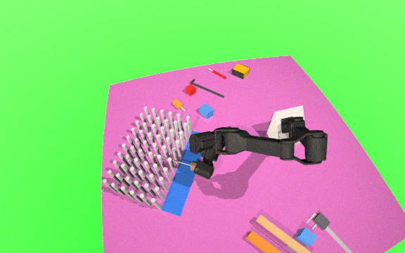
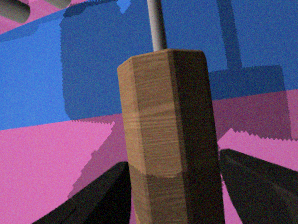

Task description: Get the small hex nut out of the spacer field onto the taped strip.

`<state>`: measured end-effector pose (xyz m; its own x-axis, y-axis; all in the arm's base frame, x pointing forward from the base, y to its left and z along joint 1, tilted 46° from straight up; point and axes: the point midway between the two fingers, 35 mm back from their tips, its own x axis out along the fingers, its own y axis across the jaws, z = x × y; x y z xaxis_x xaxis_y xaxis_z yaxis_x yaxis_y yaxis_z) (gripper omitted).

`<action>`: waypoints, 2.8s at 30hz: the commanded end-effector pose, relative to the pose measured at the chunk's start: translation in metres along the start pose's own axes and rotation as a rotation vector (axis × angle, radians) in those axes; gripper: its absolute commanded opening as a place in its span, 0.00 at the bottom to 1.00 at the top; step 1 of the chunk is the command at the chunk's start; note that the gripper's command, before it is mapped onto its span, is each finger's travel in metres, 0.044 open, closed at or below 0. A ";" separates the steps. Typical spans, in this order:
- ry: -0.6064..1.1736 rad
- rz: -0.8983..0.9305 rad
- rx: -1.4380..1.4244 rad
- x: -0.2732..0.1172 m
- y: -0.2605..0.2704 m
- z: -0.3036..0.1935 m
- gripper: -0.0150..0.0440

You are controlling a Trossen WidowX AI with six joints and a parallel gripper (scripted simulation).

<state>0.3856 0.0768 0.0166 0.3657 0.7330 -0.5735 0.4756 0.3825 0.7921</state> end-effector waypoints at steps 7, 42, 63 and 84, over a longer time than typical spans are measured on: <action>0.000 0.004 -0.010 0.001 0.002 0.007 0.25; -0.003 0.002 -0.004 0.017 -0.004 0.013 0.25; -0.002 -0.001 0.001 0.023 -0.009 0.013 0.25; 0.000 0.001 -0.003 0.022 -0.003 0.005 0.25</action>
<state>0.3989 0.0873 -0.0002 0.3685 0.7336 -0.5711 0.4667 0.3853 0.7961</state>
